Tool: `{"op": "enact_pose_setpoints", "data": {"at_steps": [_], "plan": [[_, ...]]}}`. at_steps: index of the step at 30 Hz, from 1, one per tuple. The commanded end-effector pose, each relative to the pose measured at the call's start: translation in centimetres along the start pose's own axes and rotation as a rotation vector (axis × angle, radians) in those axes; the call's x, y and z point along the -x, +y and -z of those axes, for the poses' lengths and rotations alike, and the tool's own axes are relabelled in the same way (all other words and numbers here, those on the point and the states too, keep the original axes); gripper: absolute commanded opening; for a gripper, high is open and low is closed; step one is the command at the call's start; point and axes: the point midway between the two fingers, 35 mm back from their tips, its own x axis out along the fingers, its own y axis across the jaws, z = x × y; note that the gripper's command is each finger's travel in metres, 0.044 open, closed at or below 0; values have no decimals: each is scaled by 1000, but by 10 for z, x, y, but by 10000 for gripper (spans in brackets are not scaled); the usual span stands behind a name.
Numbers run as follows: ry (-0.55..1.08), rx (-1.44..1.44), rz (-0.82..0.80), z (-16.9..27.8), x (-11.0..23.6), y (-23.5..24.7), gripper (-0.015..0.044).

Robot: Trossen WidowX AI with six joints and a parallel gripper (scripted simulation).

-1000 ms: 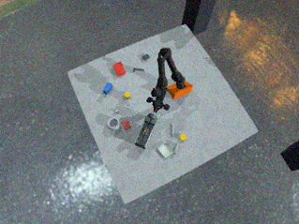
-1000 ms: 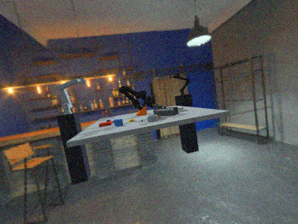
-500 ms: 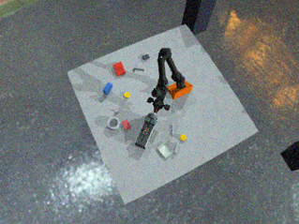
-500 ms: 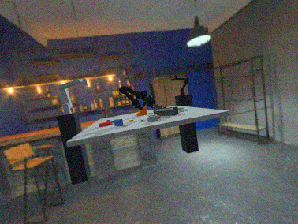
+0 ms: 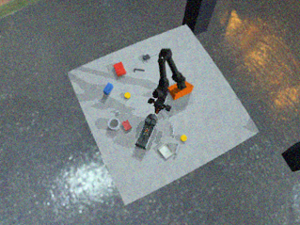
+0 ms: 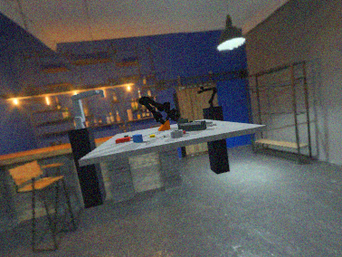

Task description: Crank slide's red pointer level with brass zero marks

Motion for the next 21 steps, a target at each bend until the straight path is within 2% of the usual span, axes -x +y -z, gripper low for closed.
{"op": "enact_pose_setpoints", "data": {"at_steps": [1,21], "plan": [[6,6,-22,3,-3,8,0],[6,6,-22,9,-9,14,0]]}}
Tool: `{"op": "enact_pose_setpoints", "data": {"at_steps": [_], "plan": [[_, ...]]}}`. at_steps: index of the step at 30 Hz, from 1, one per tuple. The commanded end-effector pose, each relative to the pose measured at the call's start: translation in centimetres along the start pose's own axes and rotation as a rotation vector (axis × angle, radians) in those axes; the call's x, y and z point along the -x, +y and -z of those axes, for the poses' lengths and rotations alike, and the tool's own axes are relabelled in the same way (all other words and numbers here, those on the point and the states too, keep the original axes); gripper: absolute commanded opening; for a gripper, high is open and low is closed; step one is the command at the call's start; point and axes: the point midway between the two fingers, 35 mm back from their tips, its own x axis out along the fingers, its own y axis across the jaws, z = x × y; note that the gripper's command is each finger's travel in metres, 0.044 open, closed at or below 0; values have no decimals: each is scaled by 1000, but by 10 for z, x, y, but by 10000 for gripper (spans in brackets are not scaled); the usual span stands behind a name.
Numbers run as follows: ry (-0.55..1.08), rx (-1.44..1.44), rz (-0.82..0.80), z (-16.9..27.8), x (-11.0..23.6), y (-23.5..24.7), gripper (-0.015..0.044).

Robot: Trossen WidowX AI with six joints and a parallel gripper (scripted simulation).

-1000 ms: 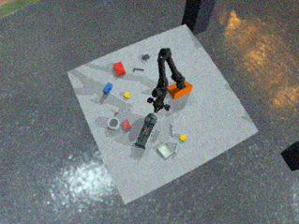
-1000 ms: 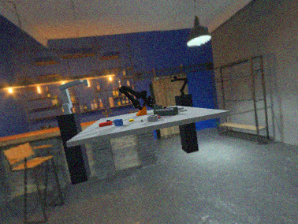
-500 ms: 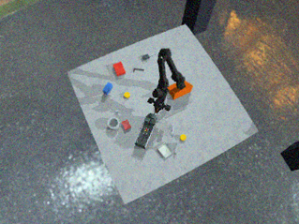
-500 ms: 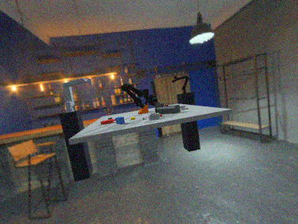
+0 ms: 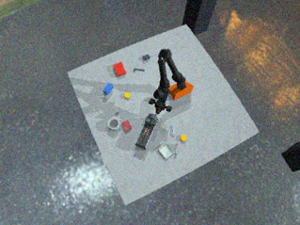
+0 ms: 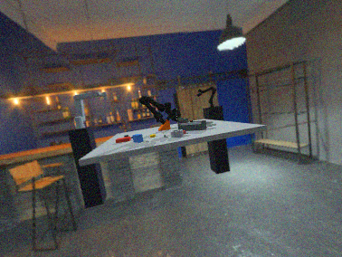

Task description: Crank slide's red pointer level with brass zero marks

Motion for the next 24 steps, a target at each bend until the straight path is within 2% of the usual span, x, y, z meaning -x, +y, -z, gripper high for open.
{"op": "enact_pose_setpoints", "data": {"at_steps": [1,24], "plan": [[10,2,-18,5,-5,6,0],[11,3,-17,22,-22,7,0]]}}
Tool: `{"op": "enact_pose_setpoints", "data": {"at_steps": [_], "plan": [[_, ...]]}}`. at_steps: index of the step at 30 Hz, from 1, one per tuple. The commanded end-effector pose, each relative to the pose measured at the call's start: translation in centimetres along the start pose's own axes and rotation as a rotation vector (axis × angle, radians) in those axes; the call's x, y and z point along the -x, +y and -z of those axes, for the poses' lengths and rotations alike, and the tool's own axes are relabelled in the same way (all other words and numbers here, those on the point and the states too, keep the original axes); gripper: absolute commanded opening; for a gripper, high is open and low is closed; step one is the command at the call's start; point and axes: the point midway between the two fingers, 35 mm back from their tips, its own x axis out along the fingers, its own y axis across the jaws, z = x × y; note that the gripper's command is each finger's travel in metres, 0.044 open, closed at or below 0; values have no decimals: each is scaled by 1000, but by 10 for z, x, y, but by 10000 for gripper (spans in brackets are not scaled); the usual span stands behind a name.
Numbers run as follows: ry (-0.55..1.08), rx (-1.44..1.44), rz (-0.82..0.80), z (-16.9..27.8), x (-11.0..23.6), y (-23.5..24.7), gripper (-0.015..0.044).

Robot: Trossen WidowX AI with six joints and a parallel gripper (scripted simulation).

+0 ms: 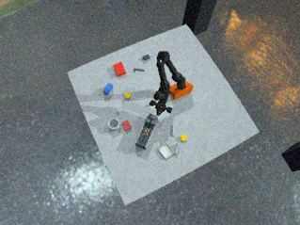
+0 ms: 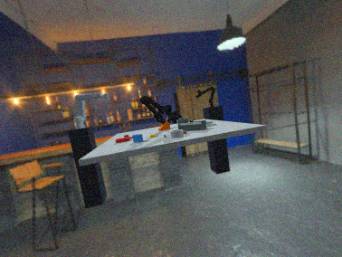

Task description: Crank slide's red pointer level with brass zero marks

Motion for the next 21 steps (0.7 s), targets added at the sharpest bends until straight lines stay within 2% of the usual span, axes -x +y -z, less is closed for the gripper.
{"op": "enact_pose_setpoints", "data": {"at_steps": [1,21], "plan": [[10,2,-5,7,-7,-1,0],[11,4,-3,20,-19,-21,0]]}}
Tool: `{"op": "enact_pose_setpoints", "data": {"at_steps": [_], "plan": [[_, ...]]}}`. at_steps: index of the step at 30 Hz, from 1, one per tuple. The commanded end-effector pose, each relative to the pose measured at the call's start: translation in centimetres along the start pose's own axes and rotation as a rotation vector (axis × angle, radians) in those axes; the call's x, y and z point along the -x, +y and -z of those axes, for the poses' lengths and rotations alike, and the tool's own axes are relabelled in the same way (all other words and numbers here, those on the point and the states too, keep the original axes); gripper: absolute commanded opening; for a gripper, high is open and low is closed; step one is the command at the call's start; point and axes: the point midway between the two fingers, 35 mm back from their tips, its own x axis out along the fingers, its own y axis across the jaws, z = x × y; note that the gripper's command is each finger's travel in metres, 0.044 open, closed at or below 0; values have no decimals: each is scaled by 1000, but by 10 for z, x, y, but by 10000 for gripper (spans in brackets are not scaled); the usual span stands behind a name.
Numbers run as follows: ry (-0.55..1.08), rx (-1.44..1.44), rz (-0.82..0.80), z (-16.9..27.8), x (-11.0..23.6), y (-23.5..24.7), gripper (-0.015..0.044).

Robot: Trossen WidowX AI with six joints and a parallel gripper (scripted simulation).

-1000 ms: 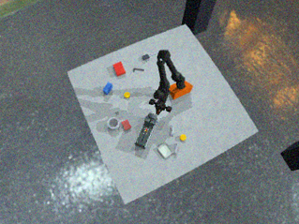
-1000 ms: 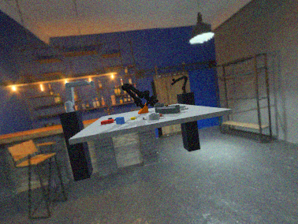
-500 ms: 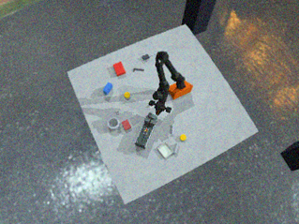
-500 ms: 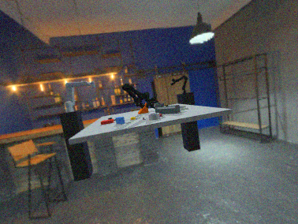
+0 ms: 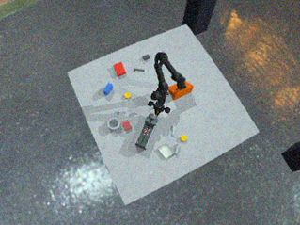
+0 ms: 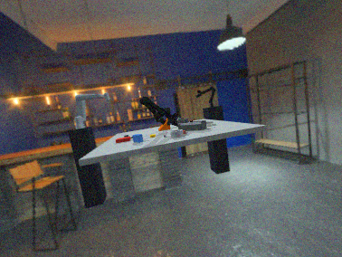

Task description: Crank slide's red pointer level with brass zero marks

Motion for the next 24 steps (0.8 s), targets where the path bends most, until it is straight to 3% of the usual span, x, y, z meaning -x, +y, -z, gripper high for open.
{"op": "enact_pose_setpoints", "data": {"at_steps": [1,24], "plan": [[8,-5,9,4,-4,-8,0],[9,-5,10,4,-4,-21,0]]}}
